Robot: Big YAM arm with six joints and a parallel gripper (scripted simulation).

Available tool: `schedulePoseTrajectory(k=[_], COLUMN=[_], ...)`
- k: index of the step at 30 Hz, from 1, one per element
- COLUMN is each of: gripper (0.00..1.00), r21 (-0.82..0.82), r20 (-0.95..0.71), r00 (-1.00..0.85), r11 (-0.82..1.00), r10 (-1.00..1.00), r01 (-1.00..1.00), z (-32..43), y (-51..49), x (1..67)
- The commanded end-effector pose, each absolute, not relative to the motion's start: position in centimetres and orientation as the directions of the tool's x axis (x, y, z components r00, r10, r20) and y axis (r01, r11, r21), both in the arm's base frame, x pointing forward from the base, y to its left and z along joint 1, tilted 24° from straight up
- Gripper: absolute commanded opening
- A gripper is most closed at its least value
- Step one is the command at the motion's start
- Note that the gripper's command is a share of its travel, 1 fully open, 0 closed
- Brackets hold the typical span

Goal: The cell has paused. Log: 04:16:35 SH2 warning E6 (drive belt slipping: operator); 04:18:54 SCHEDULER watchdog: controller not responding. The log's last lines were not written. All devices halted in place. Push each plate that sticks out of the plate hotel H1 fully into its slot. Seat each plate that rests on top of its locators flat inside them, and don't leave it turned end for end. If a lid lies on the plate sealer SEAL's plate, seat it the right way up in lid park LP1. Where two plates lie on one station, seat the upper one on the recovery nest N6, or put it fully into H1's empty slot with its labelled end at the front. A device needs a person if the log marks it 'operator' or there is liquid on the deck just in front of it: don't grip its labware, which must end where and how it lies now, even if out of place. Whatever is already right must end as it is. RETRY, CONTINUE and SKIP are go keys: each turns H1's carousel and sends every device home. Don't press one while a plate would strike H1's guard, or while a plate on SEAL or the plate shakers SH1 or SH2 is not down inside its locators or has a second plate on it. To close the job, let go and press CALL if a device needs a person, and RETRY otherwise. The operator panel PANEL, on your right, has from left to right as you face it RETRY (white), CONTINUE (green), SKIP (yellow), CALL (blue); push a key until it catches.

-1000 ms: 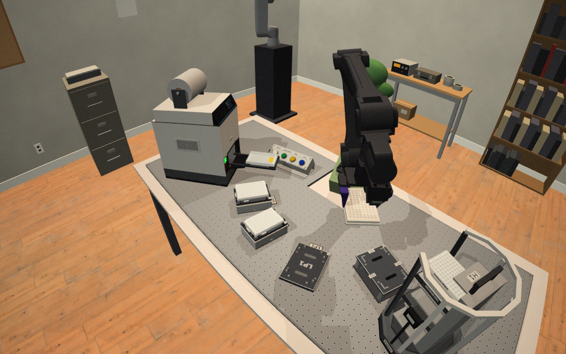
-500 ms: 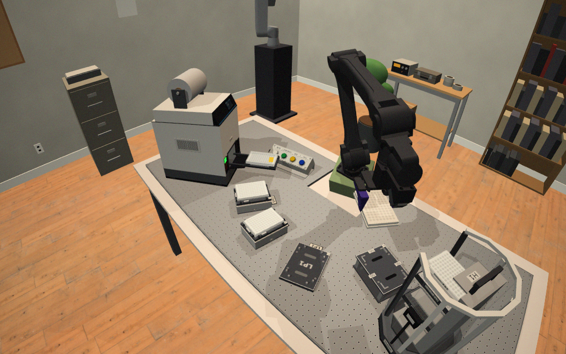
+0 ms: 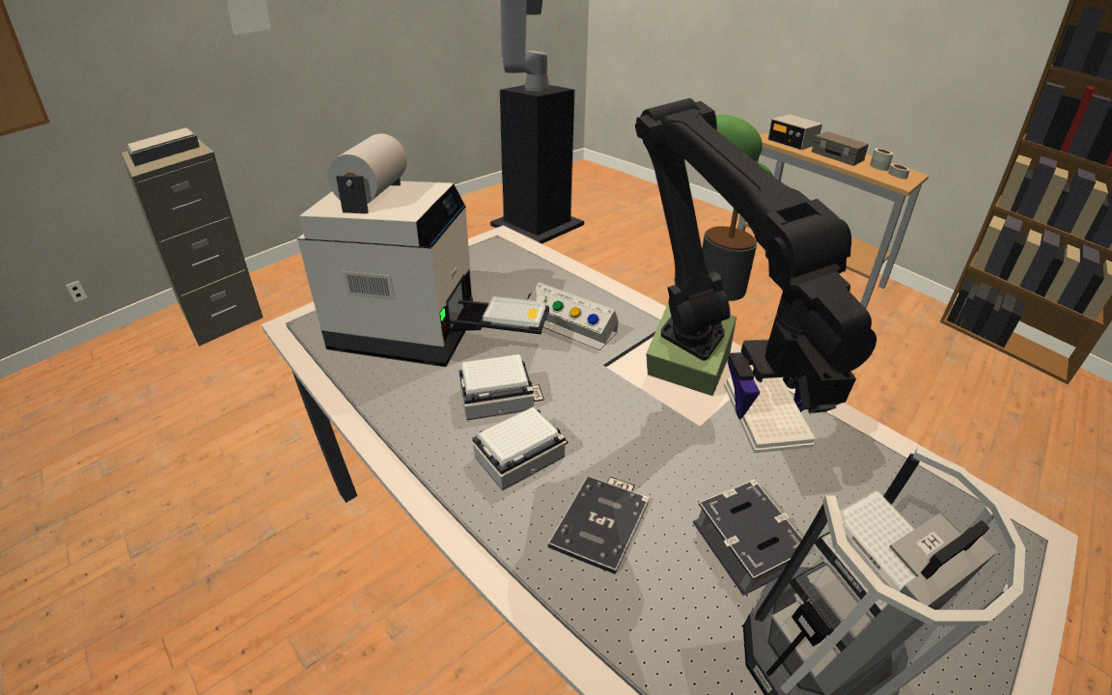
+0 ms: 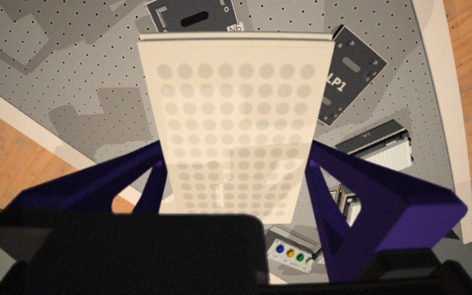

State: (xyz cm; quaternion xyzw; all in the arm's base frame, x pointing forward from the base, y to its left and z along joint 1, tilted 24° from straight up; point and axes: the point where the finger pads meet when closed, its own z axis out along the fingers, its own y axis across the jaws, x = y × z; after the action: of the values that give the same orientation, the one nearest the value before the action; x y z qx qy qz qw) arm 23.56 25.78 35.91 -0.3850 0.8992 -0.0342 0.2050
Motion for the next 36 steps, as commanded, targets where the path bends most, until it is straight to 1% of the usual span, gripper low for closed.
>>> schedulePoseTrajectory(k=[1, 13, 17, 26, 36], gripper=[0.84, 0.84, 0.84, 0.84, 0.84], r21=[-0.200, -0.197, -0.237, -0.303, -0.308], r20=[-0.385, -0.384, -0.358, -0.318, -0.313], r00=[-0.623, -0.623, -0.543, -0.392, -0.378], r11=[0.720, 0.720, 0.636, 0.484, 0.469], r10=[-0.682, -0.681, -0.760, -0.863, -0.872], r01=[-0.665, -0.666, -0.734, -0.821, -0.828], z=[38.3, 37.8, 37.7, 38.4, 38.4], y=[27.7, 30.6, 31.0, 30.3, 30.3], x=[23.0, 21.2, 20.9, 21.2, 21.2])
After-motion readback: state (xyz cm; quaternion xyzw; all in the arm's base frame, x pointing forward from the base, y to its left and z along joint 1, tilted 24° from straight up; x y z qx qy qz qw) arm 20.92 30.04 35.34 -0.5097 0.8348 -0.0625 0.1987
